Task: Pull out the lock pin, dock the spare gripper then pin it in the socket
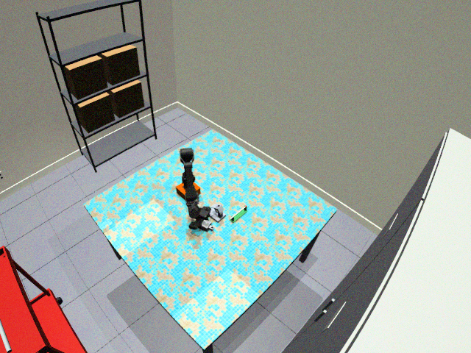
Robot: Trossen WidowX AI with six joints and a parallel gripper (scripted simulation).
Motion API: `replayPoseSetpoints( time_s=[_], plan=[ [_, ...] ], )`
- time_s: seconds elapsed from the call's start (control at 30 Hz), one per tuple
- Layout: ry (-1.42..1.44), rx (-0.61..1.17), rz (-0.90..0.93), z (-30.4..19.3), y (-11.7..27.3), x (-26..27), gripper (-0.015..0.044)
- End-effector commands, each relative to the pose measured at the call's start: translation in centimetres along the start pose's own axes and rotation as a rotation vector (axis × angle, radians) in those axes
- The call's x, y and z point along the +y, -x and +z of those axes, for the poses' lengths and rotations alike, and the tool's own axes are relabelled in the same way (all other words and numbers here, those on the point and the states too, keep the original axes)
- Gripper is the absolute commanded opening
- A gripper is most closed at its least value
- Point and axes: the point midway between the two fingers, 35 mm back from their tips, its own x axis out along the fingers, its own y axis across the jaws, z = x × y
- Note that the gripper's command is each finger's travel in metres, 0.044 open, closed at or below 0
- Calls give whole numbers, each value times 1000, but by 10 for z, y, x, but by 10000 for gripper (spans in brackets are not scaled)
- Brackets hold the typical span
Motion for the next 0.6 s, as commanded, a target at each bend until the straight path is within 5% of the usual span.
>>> replayPoseSetpoints(
  time_s=[0.0, 0.2, 0.57],
  plan=[
    [0, -1, 3, 2, 1, -1, 150],
    [0, -2, 2, 15, 18, -5, 0],
    [1, -2, 2, 44, 64, -7, 0]
  ],
)
